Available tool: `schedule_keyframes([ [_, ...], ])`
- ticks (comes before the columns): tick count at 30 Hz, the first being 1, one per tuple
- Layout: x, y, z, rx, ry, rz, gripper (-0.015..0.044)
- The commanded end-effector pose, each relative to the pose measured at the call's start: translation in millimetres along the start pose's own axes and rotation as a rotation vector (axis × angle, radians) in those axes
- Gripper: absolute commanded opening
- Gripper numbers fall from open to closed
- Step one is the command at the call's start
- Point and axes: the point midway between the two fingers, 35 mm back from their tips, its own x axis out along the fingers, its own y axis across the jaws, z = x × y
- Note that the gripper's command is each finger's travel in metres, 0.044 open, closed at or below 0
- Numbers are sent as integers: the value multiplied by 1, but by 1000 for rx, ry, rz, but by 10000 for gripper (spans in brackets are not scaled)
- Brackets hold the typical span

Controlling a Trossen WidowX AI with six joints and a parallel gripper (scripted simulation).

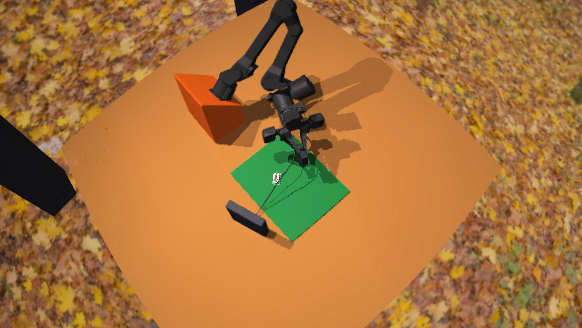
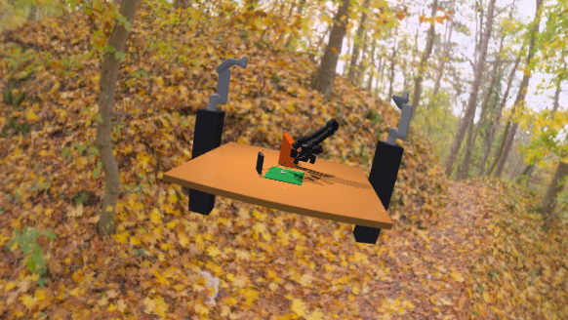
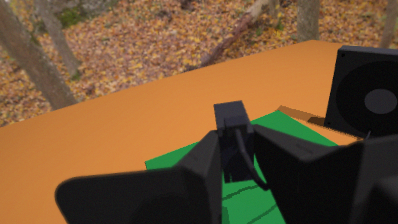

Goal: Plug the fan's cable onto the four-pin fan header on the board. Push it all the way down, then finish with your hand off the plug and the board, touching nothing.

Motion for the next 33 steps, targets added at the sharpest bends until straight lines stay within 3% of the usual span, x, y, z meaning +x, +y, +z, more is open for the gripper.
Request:
schedule_keyframes([
  [1, 0, 0, 3, -6, 6, 0, 0],
  [33, -2, 0, -4, 4, 4, -6, 0],
])
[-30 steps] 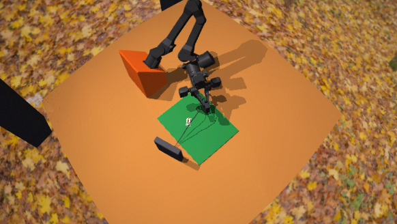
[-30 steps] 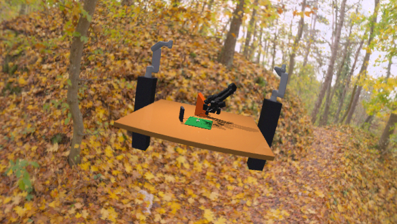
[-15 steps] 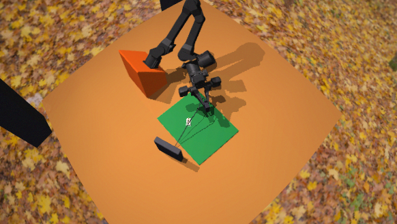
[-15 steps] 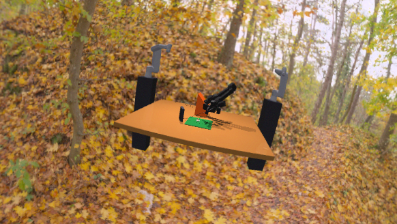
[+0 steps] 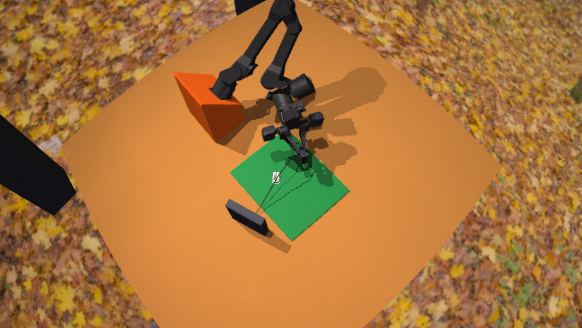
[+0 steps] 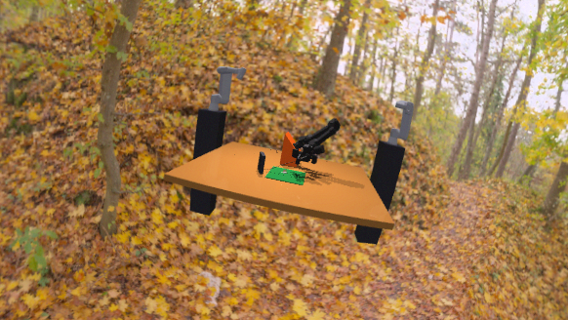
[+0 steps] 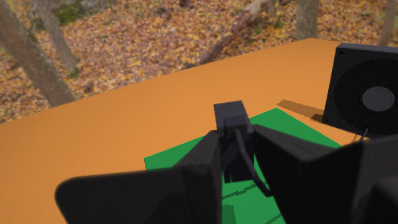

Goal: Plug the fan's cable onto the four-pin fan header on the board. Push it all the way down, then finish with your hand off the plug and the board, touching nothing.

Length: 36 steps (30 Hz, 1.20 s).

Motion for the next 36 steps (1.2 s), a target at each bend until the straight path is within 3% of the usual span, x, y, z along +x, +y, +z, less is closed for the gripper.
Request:
schedule_keyframes([
  [1, 0, 0, -3, 9, -8, -2, 0],
  [36, 0, 0, -34, 9, -7, -3, 0],
])
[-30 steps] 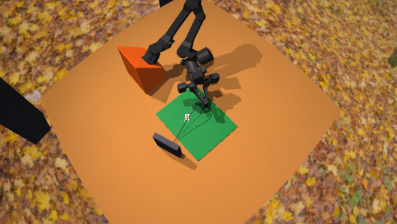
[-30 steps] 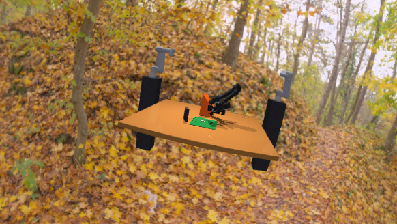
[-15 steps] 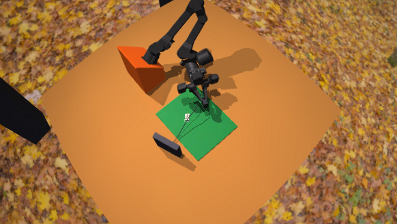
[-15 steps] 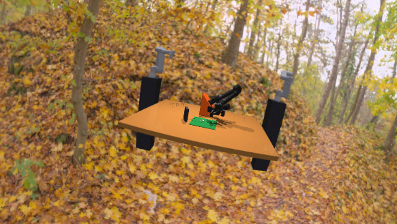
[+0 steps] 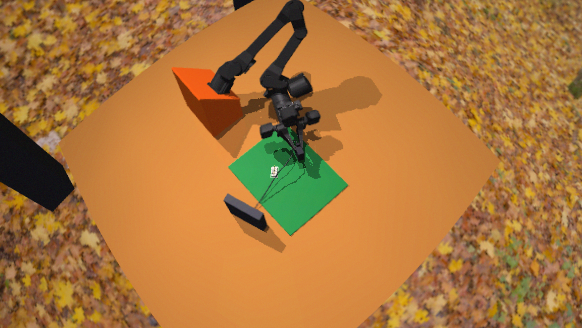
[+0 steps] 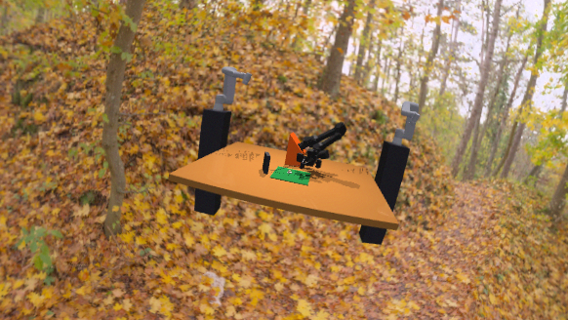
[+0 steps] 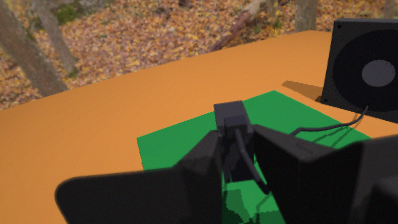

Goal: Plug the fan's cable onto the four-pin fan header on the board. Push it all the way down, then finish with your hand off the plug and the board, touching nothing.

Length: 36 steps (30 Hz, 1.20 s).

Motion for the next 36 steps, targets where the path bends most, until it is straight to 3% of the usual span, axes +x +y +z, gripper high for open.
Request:
schedule_keyframes([
  [1, 2, 2, -2, 12, -10, 3, 0],
  [36, 6, 0, -32, 12, -9, 2, 0],
])
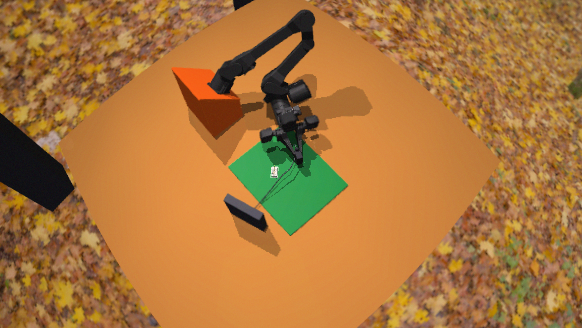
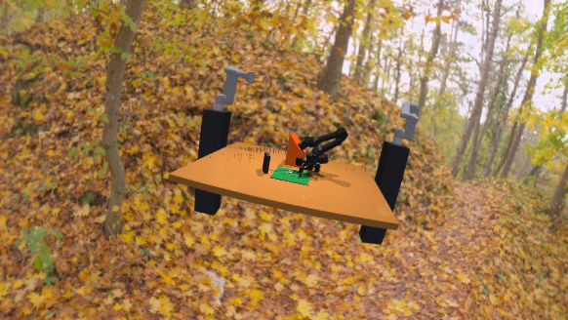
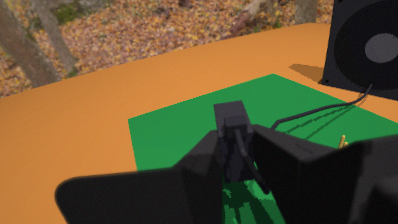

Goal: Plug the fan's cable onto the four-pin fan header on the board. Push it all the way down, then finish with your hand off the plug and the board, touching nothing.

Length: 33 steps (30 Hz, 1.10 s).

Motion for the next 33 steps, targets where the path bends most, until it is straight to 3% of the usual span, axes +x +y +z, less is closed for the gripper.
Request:
schedule_keyframes([
  [1, 2, 2, -2, 13, -10, 3, 0],
  [33, 3, -3, -23, -1, 0, -1, 0],
])
